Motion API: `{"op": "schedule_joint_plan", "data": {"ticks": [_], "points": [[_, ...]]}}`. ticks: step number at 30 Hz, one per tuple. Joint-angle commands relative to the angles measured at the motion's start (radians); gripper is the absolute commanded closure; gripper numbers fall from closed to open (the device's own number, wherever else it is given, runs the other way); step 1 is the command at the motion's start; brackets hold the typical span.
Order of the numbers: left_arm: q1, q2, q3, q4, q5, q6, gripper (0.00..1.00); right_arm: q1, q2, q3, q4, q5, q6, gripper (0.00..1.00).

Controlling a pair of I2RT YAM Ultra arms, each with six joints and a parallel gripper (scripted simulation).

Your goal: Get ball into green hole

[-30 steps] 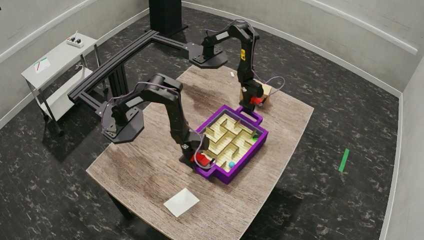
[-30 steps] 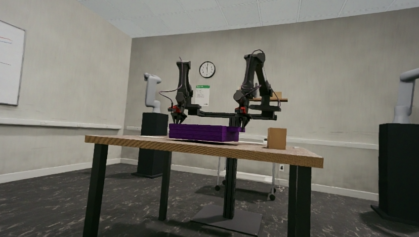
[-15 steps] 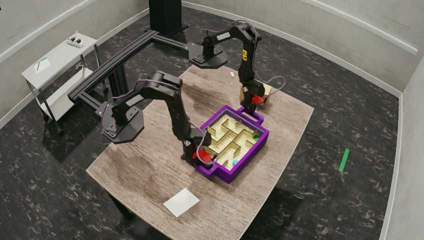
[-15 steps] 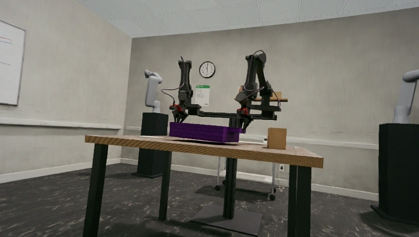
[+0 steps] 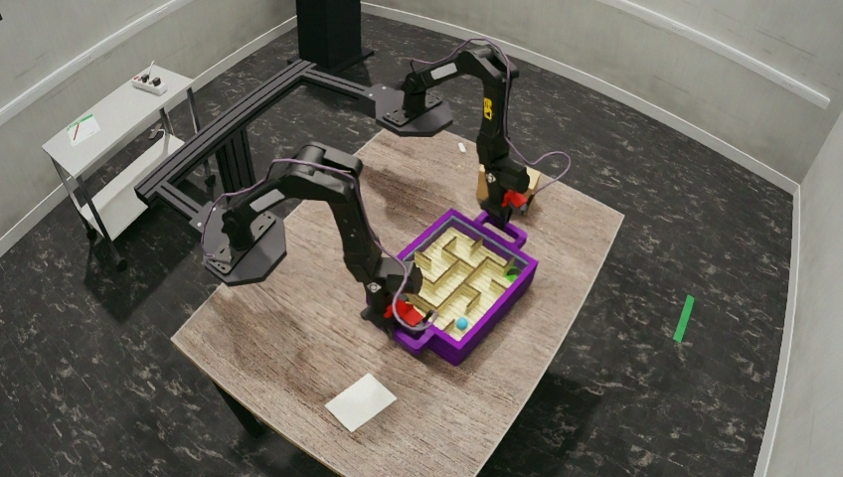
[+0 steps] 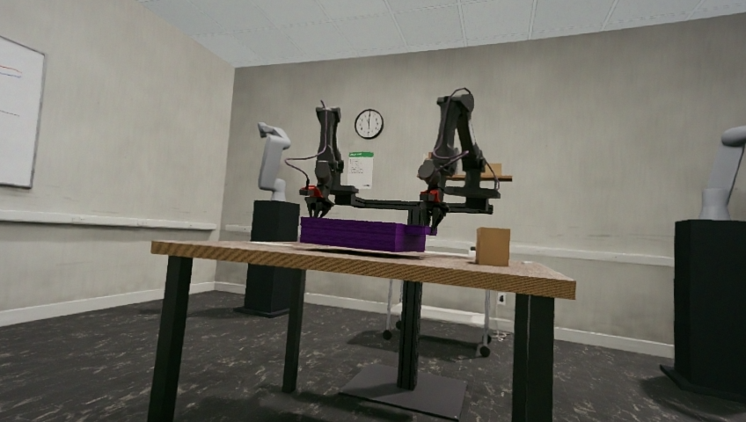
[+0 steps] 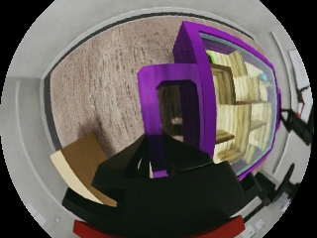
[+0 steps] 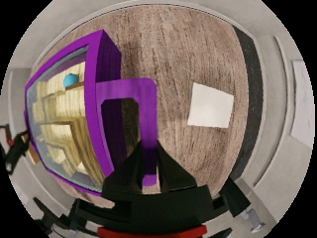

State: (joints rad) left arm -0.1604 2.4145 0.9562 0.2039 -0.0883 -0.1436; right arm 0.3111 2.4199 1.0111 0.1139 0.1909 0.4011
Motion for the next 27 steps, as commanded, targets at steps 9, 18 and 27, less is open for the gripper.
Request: {"op": "schedule_joint_plan", "data": {"ticks": [9,18,27], "points": [[-0.012,-0.04,-0.068,0.195,-0.022,-0.008,1.0,0.008,-0.072,-0.069,0.137,0.075,-0.007,1.0],[0.016,-0.044,0.021,0.063,-0.005,0.009,1.0,-0.002,-0.085,0.037,0.001,0.06,-0.01,1.0],[-0.044,-0.075,-0.079,0.164,-0.092,-0.014,1.0,-0.019,-0.011,-0.084,0.24,0.016,-0.026,1.0]]}}
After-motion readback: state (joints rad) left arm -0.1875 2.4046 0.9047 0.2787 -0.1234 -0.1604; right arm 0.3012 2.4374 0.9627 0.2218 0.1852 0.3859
